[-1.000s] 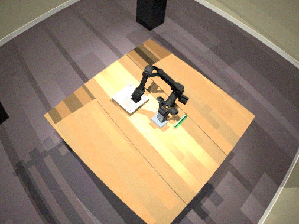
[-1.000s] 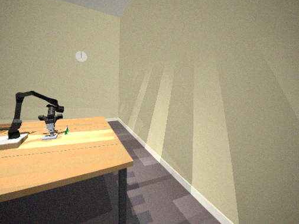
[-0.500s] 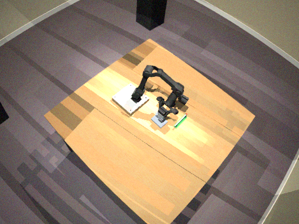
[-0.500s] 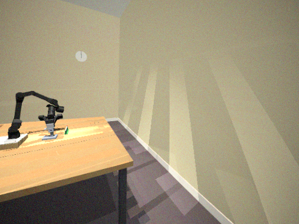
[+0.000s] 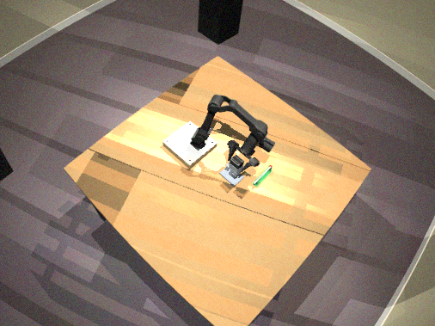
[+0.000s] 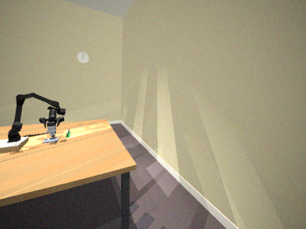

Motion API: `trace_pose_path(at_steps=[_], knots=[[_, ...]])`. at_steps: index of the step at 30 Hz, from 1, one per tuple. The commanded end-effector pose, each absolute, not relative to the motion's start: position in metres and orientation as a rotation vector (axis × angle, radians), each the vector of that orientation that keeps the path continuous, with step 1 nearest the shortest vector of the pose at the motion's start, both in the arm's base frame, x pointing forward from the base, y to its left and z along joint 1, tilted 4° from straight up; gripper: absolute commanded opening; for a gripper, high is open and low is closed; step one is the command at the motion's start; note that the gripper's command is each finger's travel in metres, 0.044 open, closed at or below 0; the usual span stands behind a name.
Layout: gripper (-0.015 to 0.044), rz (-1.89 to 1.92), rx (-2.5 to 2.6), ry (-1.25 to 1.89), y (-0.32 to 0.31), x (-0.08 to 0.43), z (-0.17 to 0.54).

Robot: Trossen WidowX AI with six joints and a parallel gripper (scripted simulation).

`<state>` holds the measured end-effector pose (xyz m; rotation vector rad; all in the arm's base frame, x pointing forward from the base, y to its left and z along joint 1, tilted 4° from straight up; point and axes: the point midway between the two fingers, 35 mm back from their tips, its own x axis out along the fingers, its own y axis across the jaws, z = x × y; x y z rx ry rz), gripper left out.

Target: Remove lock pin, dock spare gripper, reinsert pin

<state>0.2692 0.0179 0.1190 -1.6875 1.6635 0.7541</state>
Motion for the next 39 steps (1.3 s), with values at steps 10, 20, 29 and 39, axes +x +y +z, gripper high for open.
trace_pose_path(at_steps=[10,20,29,39], knots=[[0.0440,0.760,-1.687,1.675,0.016,0.267,0.146],[0.0440,0.764,-1.686,1.687,0.014,0.266,0.168],[0.0440,0.761,-1.700,1.647,0.011,0.265,0.182],[0.0440,0.753,-1.721,1.587,0.009,0.264,0.198]])
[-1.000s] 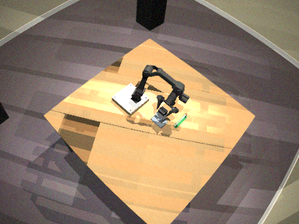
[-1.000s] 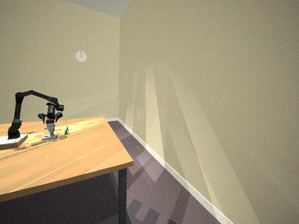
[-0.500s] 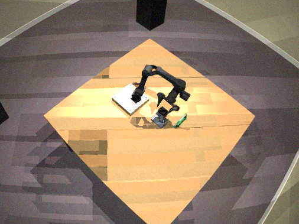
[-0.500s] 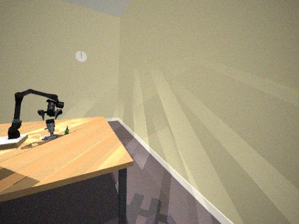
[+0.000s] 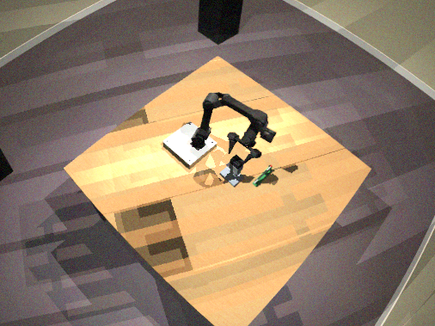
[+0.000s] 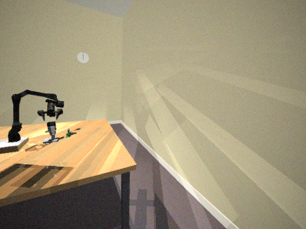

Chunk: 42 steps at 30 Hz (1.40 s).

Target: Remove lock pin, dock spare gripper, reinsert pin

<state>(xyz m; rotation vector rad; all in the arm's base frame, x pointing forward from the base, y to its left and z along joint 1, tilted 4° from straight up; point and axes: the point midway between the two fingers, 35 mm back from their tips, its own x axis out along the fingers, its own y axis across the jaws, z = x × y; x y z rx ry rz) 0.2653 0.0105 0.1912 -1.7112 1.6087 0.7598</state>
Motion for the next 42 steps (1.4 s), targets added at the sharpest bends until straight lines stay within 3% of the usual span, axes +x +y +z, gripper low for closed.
trace_pose_path(at_steps=[1,27,37,42], knots=[[0.0440,0.752,-1.723,1.582,0.009,0.264,0.200],[0.0440,0.737,-1.757,1.478,0.005,0.267,0.228],[0.0180,0.750,-1.775,1.136,0.095,0.222,0.238],[0.0180,0.785,-1.754,1.008,0.123,0.195,0.241]])
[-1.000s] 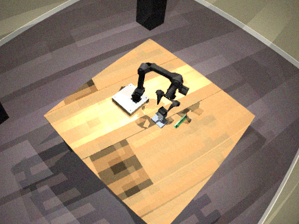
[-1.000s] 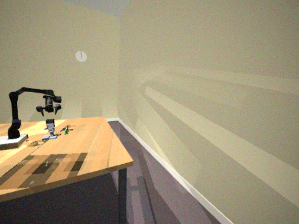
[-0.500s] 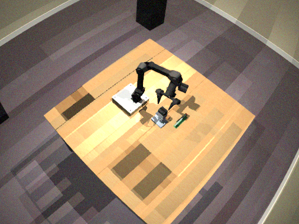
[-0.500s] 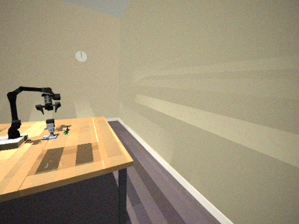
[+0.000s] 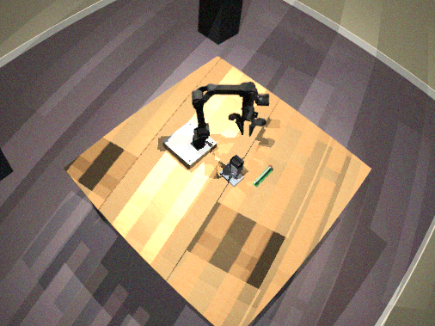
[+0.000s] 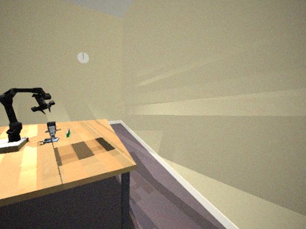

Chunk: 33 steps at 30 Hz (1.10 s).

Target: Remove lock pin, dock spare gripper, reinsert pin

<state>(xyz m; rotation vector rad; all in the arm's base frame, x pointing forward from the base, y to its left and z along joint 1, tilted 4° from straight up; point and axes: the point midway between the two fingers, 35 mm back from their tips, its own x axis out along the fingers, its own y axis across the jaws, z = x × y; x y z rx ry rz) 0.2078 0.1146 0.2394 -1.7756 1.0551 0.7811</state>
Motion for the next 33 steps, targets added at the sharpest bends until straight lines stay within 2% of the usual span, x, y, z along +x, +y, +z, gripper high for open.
trace_pose_path(at_steps=[1,5,12,19,33], knots=[[0.0180,0.785,-1.754,1.008,0.123,0.195,0.241],[0.0180,0.816,-1.734,1.050,0.129,0.208,0.237],[0.0180,0.969,-1.590,1.216,0.144,0.284,0.206],[0.0180,1.111,-1.401,1.303,0.128,0.366,0.154],[0.0180,1.123,-1.381,1.307,0.128,0.379,0.114]])
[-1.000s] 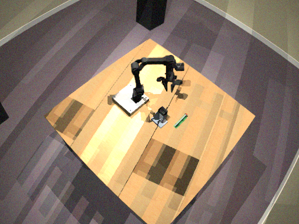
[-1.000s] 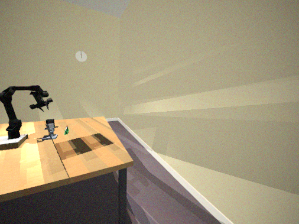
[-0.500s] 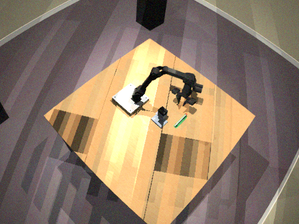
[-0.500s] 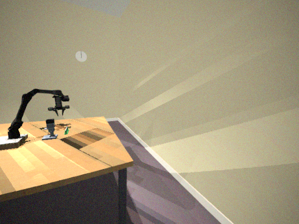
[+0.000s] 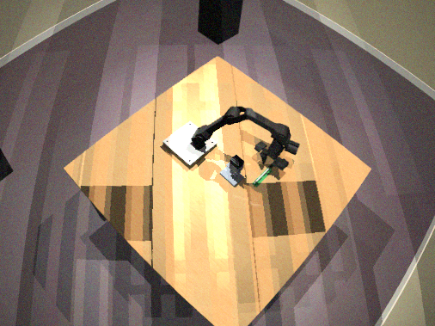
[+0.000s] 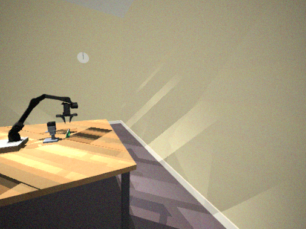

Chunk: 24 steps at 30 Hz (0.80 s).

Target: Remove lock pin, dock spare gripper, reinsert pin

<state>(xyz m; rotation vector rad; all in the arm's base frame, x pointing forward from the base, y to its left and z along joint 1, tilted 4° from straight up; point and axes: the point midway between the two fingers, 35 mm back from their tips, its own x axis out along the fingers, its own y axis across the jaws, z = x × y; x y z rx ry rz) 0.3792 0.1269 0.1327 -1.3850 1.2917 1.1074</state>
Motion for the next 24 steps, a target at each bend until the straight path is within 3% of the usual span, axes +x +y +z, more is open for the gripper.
trace_pose_path(at_steps=[1,24], knots=[[0.0180,1.123,-1.381,1.307,0.128,0.380,0.108],[0.0180,1.123,-1.381,1.306,0.130,0.383,0.052]])
